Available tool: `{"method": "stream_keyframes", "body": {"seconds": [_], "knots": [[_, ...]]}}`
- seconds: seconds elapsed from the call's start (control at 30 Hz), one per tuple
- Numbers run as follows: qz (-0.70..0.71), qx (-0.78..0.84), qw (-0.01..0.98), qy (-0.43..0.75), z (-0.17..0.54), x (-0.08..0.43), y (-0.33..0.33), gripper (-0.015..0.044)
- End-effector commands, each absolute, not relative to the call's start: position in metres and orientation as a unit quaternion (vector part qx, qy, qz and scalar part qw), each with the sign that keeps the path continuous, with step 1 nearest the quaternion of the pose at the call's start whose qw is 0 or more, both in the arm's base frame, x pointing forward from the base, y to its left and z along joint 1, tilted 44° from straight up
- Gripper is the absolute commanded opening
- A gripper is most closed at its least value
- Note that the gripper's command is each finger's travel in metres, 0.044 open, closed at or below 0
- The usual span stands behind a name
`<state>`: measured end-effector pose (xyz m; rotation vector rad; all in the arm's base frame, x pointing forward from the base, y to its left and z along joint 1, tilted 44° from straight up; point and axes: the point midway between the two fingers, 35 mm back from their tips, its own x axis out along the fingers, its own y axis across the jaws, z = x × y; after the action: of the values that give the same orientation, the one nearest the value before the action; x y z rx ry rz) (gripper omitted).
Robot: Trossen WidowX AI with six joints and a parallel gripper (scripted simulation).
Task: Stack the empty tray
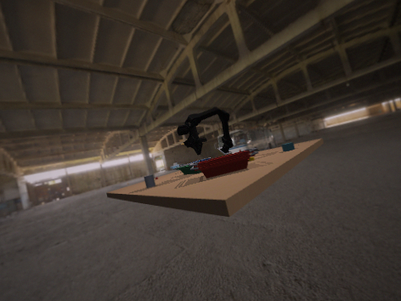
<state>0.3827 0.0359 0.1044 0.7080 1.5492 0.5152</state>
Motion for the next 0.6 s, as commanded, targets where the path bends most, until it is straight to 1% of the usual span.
{"method": "stream_keyframes", "body": {"seconds": [0.0,0.07,0.1,0.13,0.33,0.57], "knots": [[0.206,0.326,0.627,0.677,0.129,0.384,0.006,0.0082],[0.198,0.336,0.623,0.678,0.143,0.382,-0.006,0.0082],[0.209,0.325,0.627,0.676,0.126,0.384,0.010,0.0082],[0.210,0.323,0.628,0.676,0.119,0.386,0.004,0.0082],[0.217,0.304,0.638,0.673,0.033,0.391,-0.057,0.0082],[0.235,0.287,0.643,0.670,-0.066,0.365,-0.117,0.0082]]}}
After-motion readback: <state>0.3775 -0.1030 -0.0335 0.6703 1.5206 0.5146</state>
